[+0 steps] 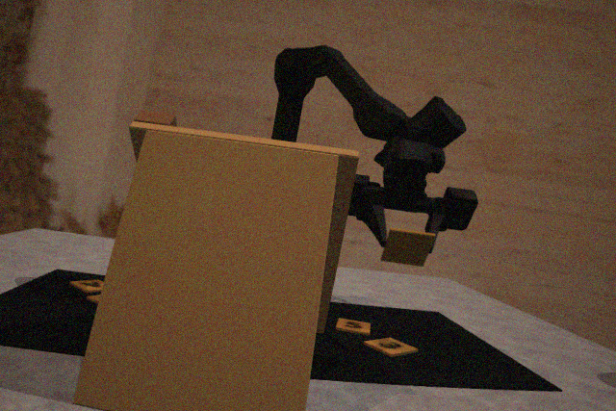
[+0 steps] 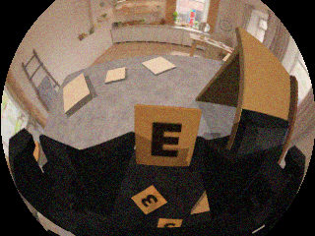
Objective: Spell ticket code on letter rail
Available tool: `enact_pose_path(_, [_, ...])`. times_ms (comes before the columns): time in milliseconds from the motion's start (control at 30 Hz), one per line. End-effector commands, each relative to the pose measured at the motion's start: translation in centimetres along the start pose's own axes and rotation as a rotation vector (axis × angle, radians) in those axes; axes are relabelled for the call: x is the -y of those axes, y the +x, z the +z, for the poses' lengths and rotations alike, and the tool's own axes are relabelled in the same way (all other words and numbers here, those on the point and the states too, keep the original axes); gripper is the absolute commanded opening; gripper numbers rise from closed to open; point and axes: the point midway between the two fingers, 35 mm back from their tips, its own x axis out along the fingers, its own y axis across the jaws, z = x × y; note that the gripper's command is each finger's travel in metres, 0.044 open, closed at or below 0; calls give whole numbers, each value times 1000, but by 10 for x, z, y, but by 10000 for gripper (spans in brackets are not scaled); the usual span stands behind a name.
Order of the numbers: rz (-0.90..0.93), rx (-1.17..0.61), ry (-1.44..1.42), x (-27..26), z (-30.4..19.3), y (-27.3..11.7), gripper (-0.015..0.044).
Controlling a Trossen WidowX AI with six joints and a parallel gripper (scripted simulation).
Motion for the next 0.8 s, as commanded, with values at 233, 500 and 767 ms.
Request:
enact_pose_path(233, [4,-3,-4,7,-1,0,0])
enact_pose_path(500, [3,-3,-5,11,-1,-1,0])
enact_pose_path(767, [3,-3,-5,15,-1,-1,0])
